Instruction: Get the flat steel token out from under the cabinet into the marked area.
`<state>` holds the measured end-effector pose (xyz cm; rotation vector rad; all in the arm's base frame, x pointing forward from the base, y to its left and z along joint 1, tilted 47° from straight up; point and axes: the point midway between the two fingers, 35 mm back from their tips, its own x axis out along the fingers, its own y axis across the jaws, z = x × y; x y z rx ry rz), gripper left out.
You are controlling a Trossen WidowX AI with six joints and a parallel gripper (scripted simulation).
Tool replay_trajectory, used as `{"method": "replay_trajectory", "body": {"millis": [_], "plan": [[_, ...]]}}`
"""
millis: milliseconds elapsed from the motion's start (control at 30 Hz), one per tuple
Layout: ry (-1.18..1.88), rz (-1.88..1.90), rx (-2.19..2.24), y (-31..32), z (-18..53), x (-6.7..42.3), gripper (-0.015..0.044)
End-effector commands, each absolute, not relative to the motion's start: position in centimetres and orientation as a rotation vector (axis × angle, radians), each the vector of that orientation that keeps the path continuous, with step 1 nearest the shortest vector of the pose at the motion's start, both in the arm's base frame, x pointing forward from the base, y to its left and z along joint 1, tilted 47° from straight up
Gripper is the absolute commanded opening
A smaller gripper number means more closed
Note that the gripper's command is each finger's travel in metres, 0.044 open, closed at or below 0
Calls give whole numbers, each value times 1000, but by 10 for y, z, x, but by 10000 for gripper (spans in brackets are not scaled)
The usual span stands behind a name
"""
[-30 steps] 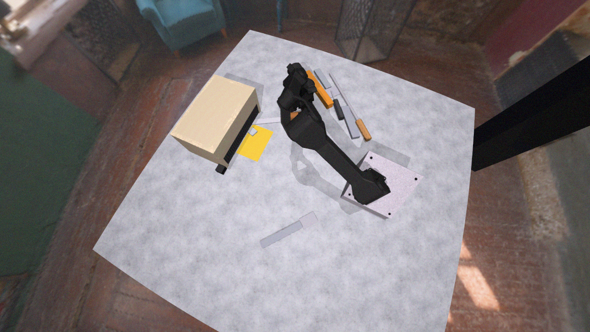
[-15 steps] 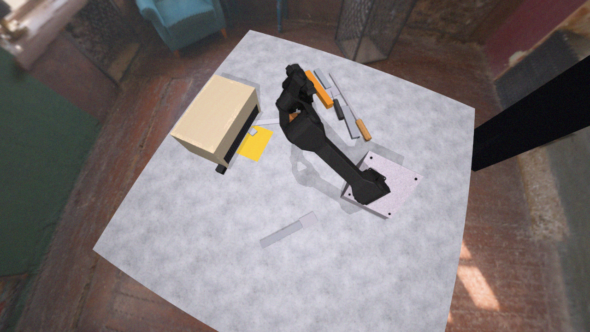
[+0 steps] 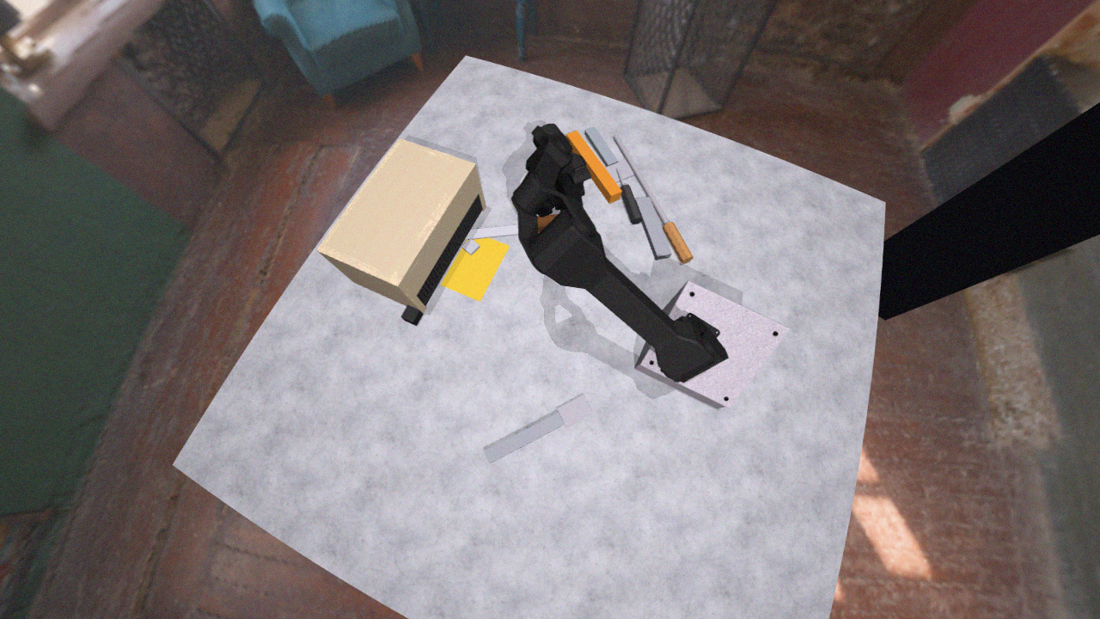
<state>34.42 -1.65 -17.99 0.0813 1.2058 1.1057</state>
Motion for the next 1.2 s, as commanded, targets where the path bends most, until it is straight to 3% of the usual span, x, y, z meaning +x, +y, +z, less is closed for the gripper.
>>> {"method": "replay_trajectory", "body": {"millis": [0, 1167], "plan": [[1204, 1111, 93, -11, -176, 340, 0], [1206, 1110, 93, -18, -180, 315, 0]]}}
